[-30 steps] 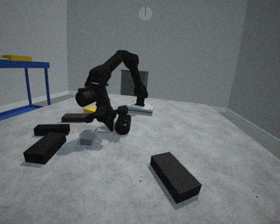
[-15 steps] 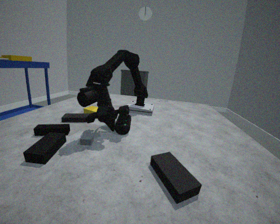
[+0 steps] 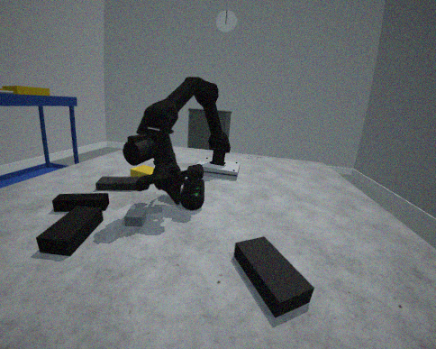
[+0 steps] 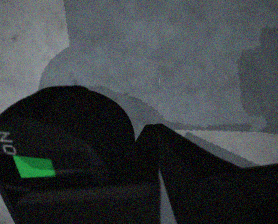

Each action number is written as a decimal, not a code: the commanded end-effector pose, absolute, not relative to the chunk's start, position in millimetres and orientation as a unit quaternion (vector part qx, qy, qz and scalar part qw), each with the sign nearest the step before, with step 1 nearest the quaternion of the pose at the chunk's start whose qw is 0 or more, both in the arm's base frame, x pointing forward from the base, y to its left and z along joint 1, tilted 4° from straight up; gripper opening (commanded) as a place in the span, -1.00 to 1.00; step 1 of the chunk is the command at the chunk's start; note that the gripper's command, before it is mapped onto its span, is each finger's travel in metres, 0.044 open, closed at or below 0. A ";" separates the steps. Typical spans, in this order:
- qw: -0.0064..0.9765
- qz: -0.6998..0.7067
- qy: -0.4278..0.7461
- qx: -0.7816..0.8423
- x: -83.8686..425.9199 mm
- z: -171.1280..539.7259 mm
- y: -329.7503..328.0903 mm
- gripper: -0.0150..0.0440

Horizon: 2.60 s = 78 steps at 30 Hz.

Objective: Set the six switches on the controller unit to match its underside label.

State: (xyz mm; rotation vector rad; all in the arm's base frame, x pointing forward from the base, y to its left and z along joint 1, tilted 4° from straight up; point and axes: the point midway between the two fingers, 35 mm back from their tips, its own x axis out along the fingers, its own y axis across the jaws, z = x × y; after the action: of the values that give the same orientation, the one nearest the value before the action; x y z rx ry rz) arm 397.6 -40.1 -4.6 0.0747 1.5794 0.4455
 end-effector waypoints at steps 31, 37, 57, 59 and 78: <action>0.677 0.203 0.706 0.037 391.1 -5.0 -7.7 -0.49; 0.677 0.203 0.706 0.037 390.0 -4.8 -3.9 -0.49; 0.677 0.203 0.706 0.038 387.0 -4.4 5.7 -0.49; 0.677 0.203 0.706 0.038 386.7 -4.3 6.5 -0.49; 0.677 0.204 0.706 0.038 383.2 -3.9 14.8 -0.49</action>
State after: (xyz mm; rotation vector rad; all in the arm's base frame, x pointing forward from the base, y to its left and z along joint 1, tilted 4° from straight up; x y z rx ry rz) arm 389.5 6.2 0.3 0.0769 1.5659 0.4437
